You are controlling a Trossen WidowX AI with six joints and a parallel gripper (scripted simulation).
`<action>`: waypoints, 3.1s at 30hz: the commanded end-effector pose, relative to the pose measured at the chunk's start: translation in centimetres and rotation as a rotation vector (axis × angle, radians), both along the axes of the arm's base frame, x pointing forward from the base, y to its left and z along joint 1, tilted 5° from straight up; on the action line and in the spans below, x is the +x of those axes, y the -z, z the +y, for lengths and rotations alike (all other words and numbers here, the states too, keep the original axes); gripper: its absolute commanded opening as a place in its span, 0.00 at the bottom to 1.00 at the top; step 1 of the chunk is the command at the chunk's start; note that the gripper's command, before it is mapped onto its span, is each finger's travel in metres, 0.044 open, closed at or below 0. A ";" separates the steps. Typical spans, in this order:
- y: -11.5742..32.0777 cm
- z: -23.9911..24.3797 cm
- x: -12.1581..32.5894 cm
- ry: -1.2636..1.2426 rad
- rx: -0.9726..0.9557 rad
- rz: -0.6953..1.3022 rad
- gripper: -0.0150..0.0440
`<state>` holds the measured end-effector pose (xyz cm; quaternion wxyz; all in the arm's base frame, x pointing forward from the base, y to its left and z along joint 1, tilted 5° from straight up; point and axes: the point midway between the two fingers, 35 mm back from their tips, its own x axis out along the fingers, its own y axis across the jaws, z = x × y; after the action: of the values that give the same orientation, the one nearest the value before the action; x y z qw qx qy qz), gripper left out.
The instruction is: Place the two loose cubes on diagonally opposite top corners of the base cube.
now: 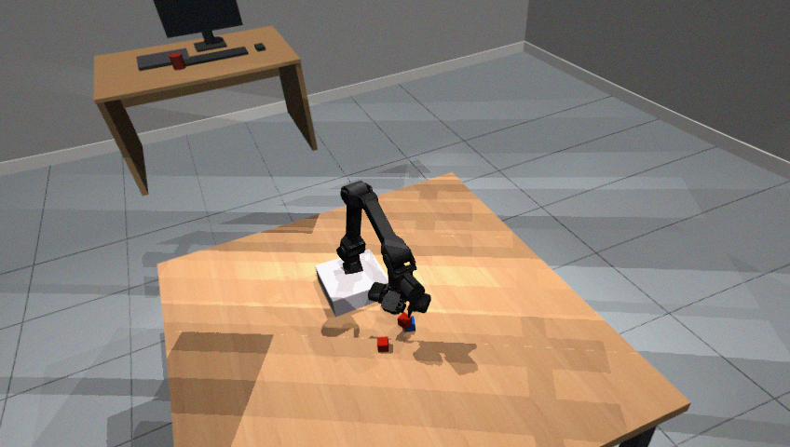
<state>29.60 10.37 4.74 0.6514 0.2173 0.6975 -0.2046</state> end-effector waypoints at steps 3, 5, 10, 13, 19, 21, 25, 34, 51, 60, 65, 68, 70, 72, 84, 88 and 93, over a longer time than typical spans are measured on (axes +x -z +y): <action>-0.7 -1.0 1.0 -0.285 0.015 -0.019 0.70; -0.8 -1.4 1.2 -0.383 0.020 -0.023 0.70; -1.2 -2.3 1.7 -0.627 0.032 -0.033 0.70; -1.5 -2.8 2.0 -0.774 0.039 -0.039 0.70; -2.0 -4.0 2.6 -1.068 0.053 -0.050 0.70; -2.1 -4.4 2.8 -1.166 0.058 -0.053 0.70; -2.5 -5.2 3.1 -1.362 0.067 -0.060 0.70; -3.2 -7.0 3.7 -1.802 0.088 -0.075 0.70; 2.6 -7.3 3.6 -1.924 0.094 -0.078 0.70; 4.3 -7.2 3.5 -1.924 0.094 -0.078 0.70; 4.5 -7.2 3.5 -1.924 0.094 -0.078 0.70; 5.0 -7.2 3.5 -1.924 0.094 -0.078 0.70; 5.4 -7.2 3.5 -1.924 0.094 -0.078 0.70; 5.7 -7.2 3.5 -1.924 0.094 -0.078 0.70; 7.5 -7.1 3.4 -1.924 0.094 -0.078 0.70; 7.5 -7.1 3.4 -1.924 0.094 -0.078 0.57; 7.5 -7.1 3.4 -1.924 0.094 -0.078 0.43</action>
<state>33.08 3.30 -2.70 0.5543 -0.4153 0.5605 0.4539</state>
